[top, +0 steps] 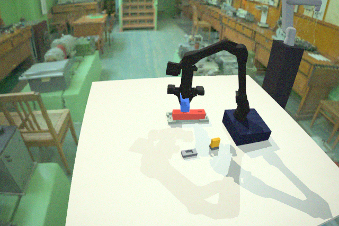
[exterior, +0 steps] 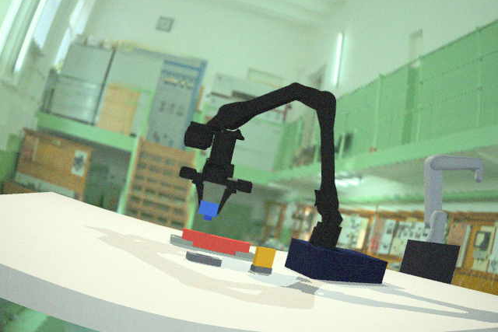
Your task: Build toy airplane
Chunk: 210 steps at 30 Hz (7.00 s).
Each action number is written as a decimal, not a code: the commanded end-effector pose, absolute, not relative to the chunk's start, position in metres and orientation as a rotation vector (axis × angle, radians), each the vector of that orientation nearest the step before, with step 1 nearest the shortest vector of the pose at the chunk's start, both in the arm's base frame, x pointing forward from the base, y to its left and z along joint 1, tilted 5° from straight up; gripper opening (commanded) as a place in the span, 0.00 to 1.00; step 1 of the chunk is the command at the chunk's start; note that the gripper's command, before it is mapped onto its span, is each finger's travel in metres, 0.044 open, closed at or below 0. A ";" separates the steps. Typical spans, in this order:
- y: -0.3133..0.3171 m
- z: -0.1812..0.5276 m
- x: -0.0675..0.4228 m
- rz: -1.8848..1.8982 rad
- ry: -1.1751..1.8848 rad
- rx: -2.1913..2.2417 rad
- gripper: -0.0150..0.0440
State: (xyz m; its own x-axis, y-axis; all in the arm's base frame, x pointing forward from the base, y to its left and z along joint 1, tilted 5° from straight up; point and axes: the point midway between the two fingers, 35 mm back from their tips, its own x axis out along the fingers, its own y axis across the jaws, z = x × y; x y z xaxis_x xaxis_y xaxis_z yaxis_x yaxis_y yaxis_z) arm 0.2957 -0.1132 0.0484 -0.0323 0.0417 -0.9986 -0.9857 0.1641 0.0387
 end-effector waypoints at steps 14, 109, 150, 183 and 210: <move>-0.126 0.044 0.286 1.194 1.247 -1.102 0.59; -0.130 0.093 0.293 0.478 1.549 -0.402 1.00; 0.126 0.103 0.190 0.147 1.608 -0.046 1.00; 0.133 0.004 0.187 0.147 1.608 -0.045 1.00; 0.134 -0.023 0.184 0.147 1.609 -0.045 0.64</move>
